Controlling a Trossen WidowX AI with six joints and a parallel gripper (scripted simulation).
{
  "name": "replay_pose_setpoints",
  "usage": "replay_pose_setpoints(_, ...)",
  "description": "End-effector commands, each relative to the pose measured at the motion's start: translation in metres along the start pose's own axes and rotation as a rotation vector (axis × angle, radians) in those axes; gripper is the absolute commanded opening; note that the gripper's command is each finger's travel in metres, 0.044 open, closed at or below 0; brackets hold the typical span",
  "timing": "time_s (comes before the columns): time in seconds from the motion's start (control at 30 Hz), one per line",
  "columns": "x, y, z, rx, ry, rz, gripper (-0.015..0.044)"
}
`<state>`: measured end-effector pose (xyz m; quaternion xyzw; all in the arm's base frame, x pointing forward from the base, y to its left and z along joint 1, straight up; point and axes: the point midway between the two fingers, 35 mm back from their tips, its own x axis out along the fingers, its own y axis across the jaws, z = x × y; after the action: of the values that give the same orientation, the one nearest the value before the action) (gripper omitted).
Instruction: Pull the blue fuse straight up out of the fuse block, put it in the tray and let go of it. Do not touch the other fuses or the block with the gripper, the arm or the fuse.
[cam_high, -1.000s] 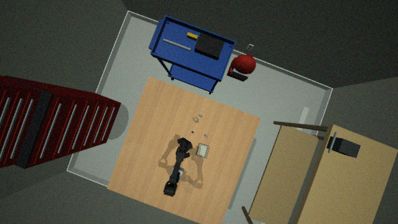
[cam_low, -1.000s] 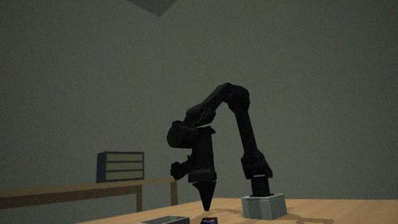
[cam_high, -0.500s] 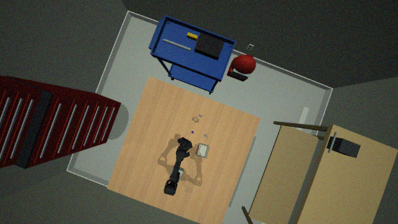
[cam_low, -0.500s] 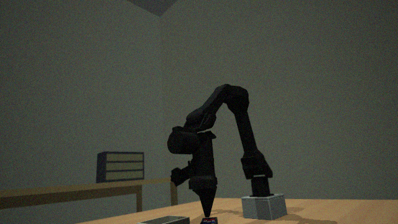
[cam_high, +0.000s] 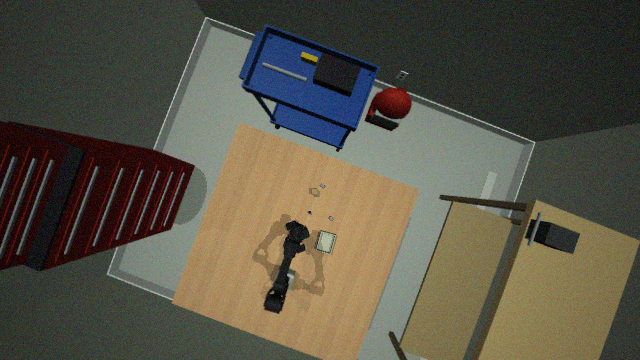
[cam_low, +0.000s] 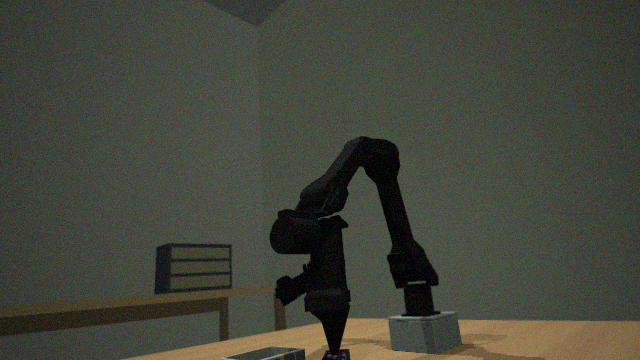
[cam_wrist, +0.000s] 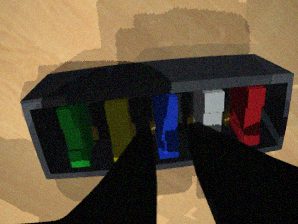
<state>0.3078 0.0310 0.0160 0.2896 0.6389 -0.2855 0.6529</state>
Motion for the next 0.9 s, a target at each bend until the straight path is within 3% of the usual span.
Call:
replay_pose_setpoints(0.0,0.0016,-0.0001,-0.0002,0.001,0.001,0.001,0.0074)
replay_pose_setpoints(0.53,0.0107,-0.0001,-0.0002,0.001,0.002,0.001,0.0074)
replay_pose_setpoints(0.87,0.0094,0.0001,0.0001,0.0,0.0,0.0,0.0007)
